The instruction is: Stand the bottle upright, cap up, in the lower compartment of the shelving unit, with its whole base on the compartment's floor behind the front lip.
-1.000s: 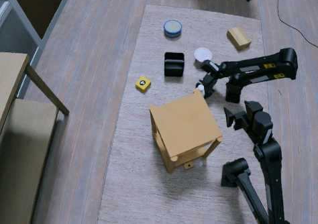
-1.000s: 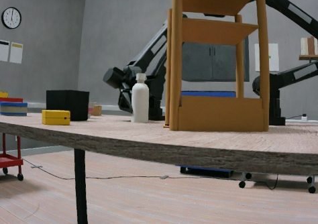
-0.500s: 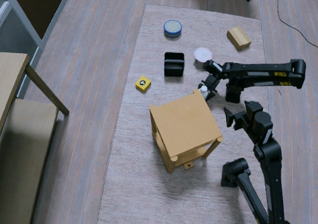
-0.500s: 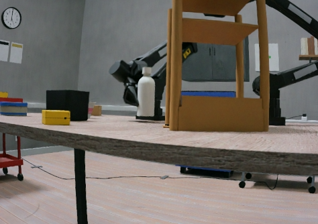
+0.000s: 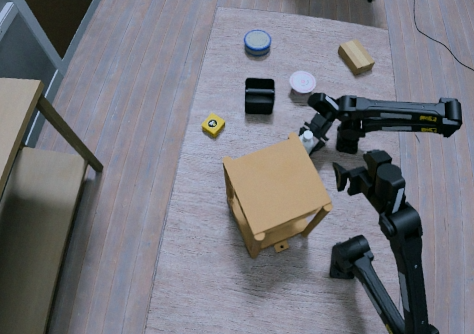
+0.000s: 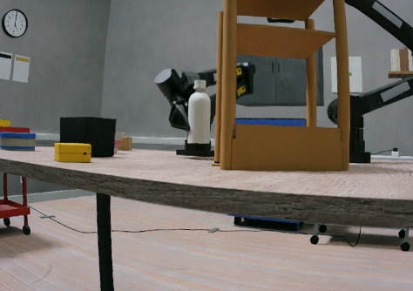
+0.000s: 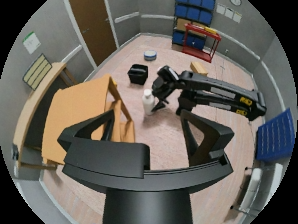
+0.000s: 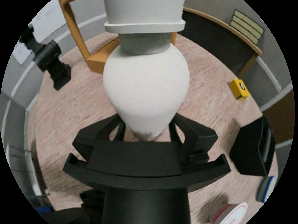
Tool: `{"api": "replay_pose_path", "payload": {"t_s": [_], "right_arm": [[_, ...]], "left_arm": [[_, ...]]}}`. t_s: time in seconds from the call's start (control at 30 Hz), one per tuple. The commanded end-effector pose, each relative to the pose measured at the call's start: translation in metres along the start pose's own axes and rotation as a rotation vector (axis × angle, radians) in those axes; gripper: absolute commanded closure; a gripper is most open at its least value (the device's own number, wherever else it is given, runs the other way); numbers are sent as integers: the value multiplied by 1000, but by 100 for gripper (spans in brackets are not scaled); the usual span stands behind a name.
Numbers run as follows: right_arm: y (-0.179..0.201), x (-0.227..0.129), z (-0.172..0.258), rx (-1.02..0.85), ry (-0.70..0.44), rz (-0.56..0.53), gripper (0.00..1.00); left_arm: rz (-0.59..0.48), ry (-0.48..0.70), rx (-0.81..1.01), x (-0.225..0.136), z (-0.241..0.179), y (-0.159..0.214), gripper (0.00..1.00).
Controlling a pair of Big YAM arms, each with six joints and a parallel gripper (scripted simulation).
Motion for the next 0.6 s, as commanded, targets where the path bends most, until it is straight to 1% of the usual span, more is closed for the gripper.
{"api": "replay_pose_path", "payload": {"t_s": [0.0,0.23,0.3,0.47,0.57], "right_arm": [[-23,-6,12,10,14,-12,45],[-23,0,31,12,3,6,45],[-23,0,31,12,3,6,45],[-45,-7,40,-19,14,-19,45],[-50,-7,46,-28,3,-21,45]], "left_arm": [[-1,-4,45,-23,5,-27,0],[58,2,71,-27,8,-30,0],[58,2,71,-27,8,-30,0],[99,9,87,-31,10,-31,0],[124,15,96,-33,11,-32,0]]}}
Point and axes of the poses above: on each arm, the point where the finger pads meet when closed, its own x axis out along the fingers, its own z axis across the jaws, y = z × x, the point moved 9 cm from there along -x, back along the fingers, and after that the axes turned 6 degrees about -x, right-handed, at the moved point
